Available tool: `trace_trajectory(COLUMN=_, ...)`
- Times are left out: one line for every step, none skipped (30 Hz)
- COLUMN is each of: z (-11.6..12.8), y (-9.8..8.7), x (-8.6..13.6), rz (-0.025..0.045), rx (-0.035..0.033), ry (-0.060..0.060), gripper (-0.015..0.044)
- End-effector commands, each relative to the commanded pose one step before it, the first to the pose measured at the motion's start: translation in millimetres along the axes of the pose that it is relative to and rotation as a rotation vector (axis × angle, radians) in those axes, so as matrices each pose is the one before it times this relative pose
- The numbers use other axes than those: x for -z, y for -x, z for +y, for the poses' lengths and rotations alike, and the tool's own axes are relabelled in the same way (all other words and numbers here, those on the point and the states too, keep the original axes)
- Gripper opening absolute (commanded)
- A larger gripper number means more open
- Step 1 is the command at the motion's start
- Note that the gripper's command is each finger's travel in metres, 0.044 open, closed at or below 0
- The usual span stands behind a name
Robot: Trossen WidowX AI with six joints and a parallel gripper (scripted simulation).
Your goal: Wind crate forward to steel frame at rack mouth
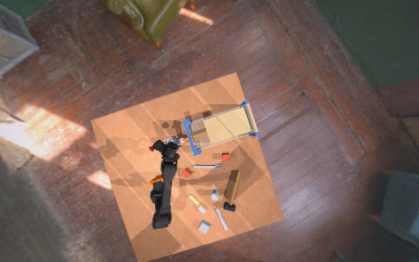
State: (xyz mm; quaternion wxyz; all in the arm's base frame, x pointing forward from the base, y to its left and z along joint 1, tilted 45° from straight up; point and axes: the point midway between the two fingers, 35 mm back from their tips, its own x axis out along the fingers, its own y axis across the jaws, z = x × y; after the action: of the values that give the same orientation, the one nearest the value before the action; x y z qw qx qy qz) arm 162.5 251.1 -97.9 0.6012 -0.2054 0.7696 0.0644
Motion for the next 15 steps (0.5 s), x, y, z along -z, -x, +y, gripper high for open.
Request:
trace_trajectory(z=2.02, y=5.28, x=-1.48, rz=-0.00987, rx=-0.09656, ry=0.0043, gripper=0.0000)
trace_trajectory(z=-0.03, y=0.01, x=-0.01, rz=0.00014, rx=-0.01058, ry=0.0000, gripper=0.0000)
trace_trajectory(z=-0.06, y=-0.05, x=-0.02, rz=0.00058, rx=-0.01647, ry=-0.0002, gripper=0.0000)
trace_trajectory(z=-0.08, y=-0.02, x=-0.02, rz=0.00052, rx=-0.02219, ry=-0.0001, gripper=0.0000)
trace_trajectory(z=-0.04, y=0.02, x=-0.01, rz=0.00014, rx=-0.01066, ry=0.0000, gripper=0.0000)
trace_trajectory(z=-0.06, y=-0.05, x=-0.02, rz=0.00058, rx=-0.01643, ry=-0.0002, gripper=0.0000)
trace_trajectory(z=-0.08, y=-0.01, x=-0.02, rz=0.00051, rx=-0.02215, ry=-0.0001, gripper=0.0000)
trace_trajectory(z=-0.04, y=0.02, x=-0.01, rz=0.00014, rx=-0.01074, ry=0.0000, gripper=0.0000)
trace_trajectory(z=-0.07, y=-0.05, x=-0.01, rz=0.00057, rx=-0.01639, ry=-0.0002, gripper=0.0000)
trace_trajectory(z=-0.08, y=-0.01, x=-0.02, rz=0.00051, rx=-0.02212, ry=-0.0001, gripper=0.0000)
trace_trajectory(z=-0.04, y=0.02, x=-0.01, rz=0.00015, rx=-0.01083, ry=0.0000, gripper=0.0000)
trace_trajectory(z=-0.07, y=-0.05, x=-0.01, rz=0.00057, rx=-0.01634, ry=-0.0002, gripper=0.0000)
trace_trajectory(z=-0.09, y=-0.01, x=-0.01, rz=0.00051, rx=-0.02208, ry=-0.0001, gripper=0.0000)
trace_trajectory(z=-0.04, y=0.02, x=-0.01, rz=0.00015, rx=-0.01092, ry=0.0000, gripper=0.0000)
trace_trajectory(z=-0.07, y=-0.05, x=-0.01, rz=0.00056, rx=-0.01628, ry=-0.0002, gripper=0.0000)
